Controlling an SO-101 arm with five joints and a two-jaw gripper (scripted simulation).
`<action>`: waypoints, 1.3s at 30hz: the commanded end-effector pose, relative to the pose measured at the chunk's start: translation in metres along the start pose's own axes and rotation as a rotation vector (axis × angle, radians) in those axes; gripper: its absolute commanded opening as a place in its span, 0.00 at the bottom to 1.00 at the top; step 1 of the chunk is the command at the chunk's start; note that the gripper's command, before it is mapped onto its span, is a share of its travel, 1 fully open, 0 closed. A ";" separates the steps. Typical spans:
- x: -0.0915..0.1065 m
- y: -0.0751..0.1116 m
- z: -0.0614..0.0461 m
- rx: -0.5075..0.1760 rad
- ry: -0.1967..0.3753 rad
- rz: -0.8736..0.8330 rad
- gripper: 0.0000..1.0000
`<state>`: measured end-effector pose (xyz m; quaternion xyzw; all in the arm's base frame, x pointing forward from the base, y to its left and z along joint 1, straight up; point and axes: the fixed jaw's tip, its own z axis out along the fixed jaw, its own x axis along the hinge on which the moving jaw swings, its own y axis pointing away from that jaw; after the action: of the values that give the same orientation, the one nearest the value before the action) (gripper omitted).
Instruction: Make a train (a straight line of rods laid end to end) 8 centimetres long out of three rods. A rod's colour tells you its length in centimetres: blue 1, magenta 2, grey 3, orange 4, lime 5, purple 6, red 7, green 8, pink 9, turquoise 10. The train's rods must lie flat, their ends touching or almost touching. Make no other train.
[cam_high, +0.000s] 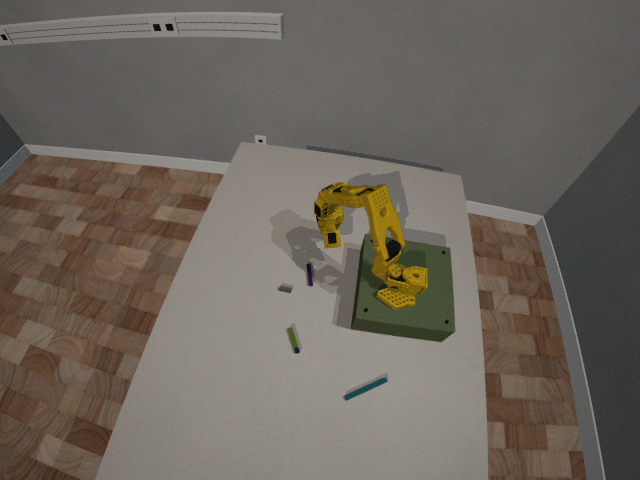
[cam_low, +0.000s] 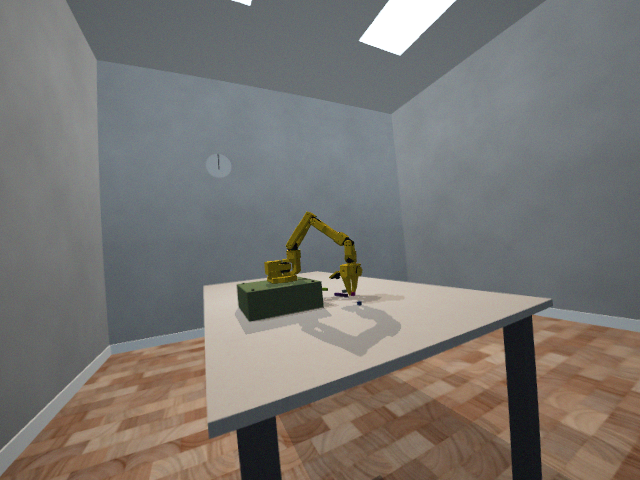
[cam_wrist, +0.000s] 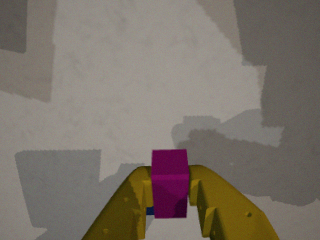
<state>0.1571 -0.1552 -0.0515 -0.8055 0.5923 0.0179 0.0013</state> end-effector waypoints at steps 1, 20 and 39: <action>0.002 -0.004 -0.009 0.012 0.018 -0.002 0.00; -0.011 -0.026 -0.010 0.011 0.019 -0.022 0.00; -0.143 -0.118 -0.003 0.004 0.028 -0.142 0.00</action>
<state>0.2207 -0.0144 -0.0446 -0.8407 0.5414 0.0091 -0.0060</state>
